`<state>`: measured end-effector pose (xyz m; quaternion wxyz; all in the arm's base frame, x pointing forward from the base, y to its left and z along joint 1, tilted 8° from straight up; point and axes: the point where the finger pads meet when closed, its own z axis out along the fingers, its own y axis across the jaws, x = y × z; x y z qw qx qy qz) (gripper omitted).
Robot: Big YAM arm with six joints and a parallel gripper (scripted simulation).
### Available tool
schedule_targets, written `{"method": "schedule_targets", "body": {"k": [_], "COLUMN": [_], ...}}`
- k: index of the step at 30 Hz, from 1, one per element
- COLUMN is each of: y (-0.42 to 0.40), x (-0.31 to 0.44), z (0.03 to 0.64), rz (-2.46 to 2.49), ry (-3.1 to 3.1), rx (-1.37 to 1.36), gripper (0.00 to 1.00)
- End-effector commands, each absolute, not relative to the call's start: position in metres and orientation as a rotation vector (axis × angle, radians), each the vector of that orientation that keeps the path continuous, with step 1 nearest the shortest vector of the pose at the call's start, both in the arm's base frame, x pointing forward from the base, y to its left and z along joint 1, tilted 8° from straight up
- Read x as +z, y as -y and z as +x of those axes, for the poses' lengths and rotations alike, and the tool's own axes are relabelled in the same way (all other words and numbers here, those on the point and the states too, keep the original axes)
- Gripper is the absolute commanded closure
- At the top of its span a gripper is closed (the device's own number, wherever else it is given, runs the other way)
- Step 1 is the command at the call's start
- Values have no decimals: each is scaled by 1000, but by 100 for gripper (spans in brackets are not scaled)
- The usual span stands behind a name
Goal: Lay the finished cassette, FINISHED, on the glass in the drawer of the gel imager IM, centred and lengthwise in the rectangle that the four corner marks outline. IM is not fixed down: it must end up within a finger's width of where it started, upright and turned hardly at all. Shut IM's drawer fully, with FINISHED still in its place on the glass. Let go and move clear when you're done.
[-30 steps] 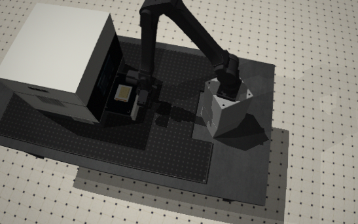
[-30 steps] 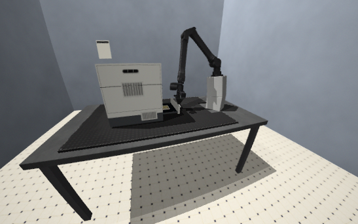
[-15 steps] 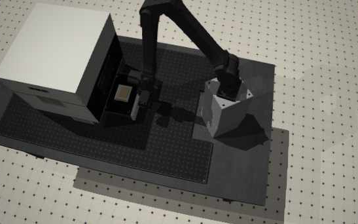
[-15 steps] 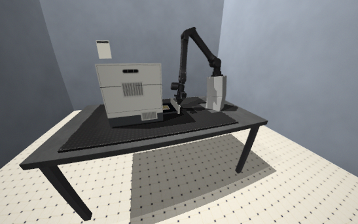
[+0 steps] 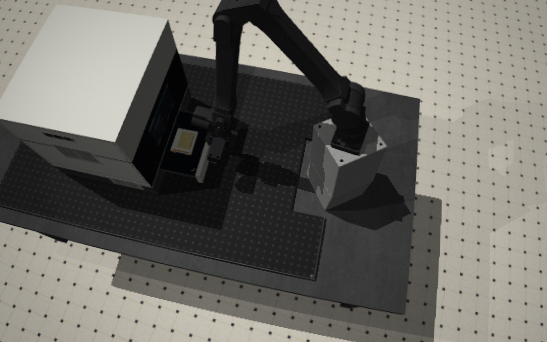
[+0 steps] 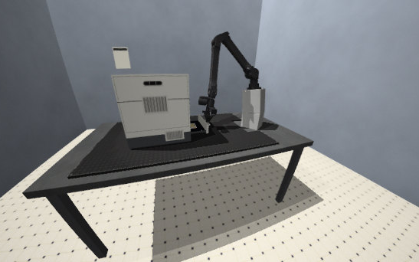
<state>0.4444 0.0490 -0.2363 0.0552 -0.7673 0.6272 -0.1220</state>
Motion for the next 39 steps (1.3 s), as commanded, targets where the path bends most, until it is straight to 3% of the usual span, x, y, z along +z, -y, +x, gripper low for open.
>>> {"method": "schedule_targets", "body": {"k": [1, 39], "y": [-54, -59], "x": [-240, -235], "z": [456, 490], "rz": [-2330, -2301], "ry": [-1885, -1882], "rx": [-381, -408], "gripper": [93, 93]}}
